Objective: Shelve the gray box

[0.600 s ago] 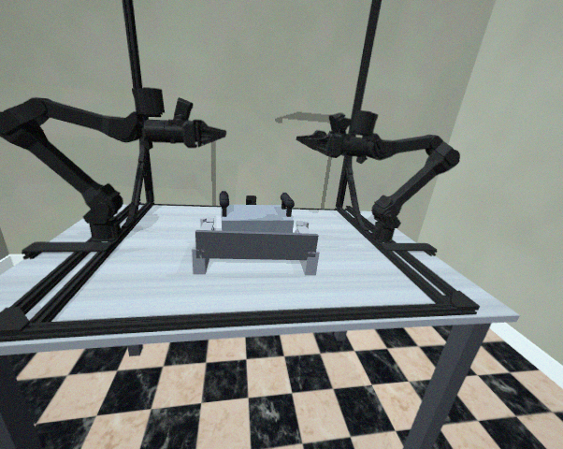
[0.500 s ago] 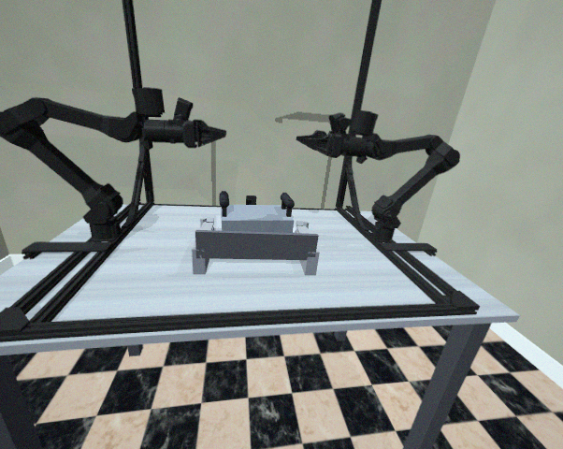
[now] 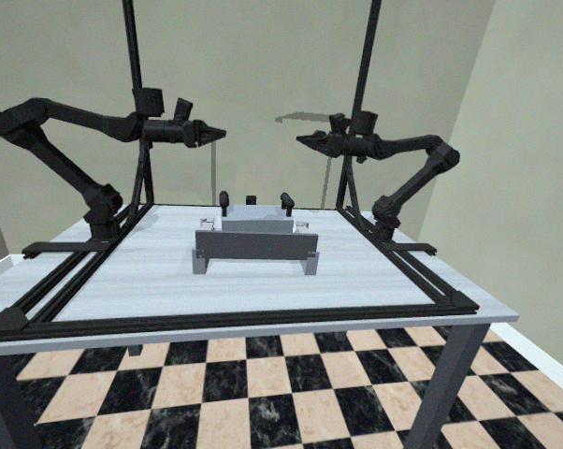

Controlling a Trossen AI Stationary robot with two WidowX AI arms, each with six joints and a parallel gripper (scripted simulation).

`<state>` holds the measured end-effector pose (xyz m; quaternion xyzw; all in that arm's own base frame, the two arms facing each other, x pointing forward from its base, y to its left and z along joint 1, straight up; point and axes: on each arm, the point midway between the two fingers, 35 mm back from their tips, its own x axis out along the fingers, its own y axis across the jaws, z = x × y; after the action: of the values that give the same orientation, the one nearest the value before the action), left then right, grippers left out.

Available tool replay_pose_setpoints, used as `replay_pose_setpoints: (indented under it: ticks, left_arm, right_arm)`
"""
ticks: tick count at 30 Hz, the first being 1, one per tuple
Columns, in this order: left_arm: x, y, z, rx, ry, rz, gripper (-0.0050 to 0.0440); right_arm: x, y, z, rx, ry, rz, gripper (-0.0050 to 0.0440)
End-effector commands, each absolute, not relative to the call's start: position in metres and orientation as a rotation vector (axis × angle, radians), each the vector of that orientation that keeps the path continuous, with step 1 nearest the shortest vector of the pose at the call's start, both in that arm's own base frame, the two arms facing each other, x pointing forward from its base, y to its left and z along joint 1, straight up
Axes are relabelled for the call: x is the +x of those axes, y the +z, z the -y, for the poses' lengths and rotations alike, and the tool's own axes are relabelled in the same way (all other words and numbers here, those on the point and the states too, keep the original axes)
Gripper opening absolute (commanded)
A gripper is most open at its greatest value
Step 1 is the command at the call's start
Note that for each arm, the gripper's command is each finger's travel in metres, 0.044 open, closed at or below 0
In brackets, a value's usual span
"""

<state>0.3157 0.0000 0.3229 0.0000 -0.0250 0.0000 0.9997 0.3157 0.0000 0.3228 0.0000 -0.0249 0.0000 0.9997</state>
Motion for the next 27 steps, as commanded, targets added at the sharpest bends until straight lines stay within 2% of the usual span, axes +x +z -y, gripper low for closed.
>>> replay_pose_setpoints:
  ticks: [1, 2, 7, 14, 16, 27]
  left_arm:
    - [0.316, 0.323, 0.000, -0.002, 0.000, 0.048, 0.0392]
    - [0.316, 0.322, 0.001, -0.008, -0.001, 0.045, 0.0380]
    - [0.326, 0.315, 0.008, -0.123, -0.018, -0.031, 0.0380]
    - [0.356, 0.284, 0.044, -0.523, 0.000, -0.335, 0.0380]
    - [0.356, 0.284, 0.044, -0.523, 0.000, -0.335, 0.0380]
    - [0.365, 0.224, 0.108, -1.047, 0.350, -0.801, 0.0380]
  right_arm:
    - [0.316, 0.323, 0.000, 0.002, 0.000, 0.048, 0.0392]
    - [0.316, 0.322, 0.000, 0.007, 0.001, 0.045, 0.0380]
    - [0.326, 0.315, -0.008, 0.113, 0.017, -0.030, 0.0380]
    - [0.355, 0.283, -0.040, 0.499, 0.001, -0.334, 0.0380]
    - [0.355, 0.283, -0.040, 0.499, 0.001, -0.334, 0.0380]
    - [0.368, 0.225, -0.099, 1.013, -0.321, -0.794, 0.0380]
